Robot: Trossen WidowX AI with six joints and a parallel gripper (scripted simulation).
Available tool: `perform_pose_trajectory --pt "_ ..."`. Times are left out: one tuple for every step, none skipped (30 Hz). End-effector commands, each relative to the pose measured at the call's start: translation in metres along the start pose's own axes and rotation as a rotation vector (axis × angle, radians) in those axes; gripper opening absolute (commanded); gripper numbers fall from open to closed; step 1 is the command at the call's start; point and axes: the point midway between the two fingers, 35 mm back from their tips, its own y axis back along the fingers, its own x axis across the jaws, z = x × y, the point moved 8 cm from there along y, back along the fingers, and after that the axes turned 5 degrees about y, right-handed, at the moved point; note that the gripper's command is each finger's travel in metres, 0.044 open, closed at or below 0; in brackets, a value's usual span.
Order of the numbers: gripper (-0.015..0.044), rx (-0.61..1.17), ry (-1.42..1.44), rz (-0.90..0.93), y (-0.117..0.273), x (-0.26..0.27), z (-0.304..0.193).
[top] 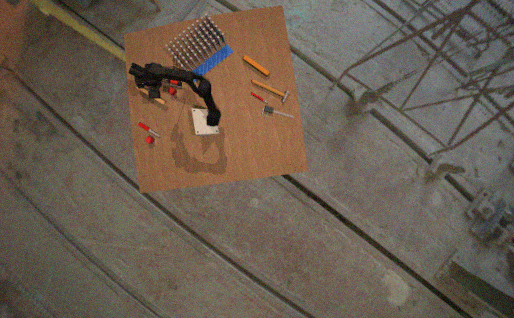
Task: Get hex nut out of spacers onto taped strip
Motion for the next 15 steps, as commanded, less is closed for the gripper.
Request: perform_pose_trajectory --pt "0.0 -0.004 0.141 -0.013 -0.002 0.006 0.013" --pt "0.0 -0.003 0.175 -0.013 -0.004 0.008 0.016" --pt "0.0 -0.002 0.21 -0.013 -0.005 0.009 0.018" --pt "0.0 -0.001 0.244 -0.014 -0.006 0.011 0.021" --pt "0.0 0.0 0.279 -0.014 -0.007 0.013 0.024" --pt "0.0 0.001 0.313 -0.014 -0.008 0.015 0.027" --pt "0.0 0.002 0.348 -0.014 -0.01 0.017 0.029" --pt "0.0 0.003 0.382 -0.015 -0.011 0.019 0.032" --pt "0.0 0.004 0.417 -0.015 -0.012 0.021 0.035" --pt "0.0 0.005 0.452 -0.016 -0.013 0.023 0.037" --pt "0.0 0.006 0.486 -0.016 -0.014 0.026 0.04" --pt "0.0 0.007 0.521 -0.016 -0.016 0.028 0.043" --pt "0.0 0.007 0.555 -0.016 -0.017 0.03 0.045" --pt "0.0 0.008 0.59 -0.017 -0.018 0.032 0.048" --pt "0.0 0.009 0.624 -0.017 -0.019 0.034 0.05"
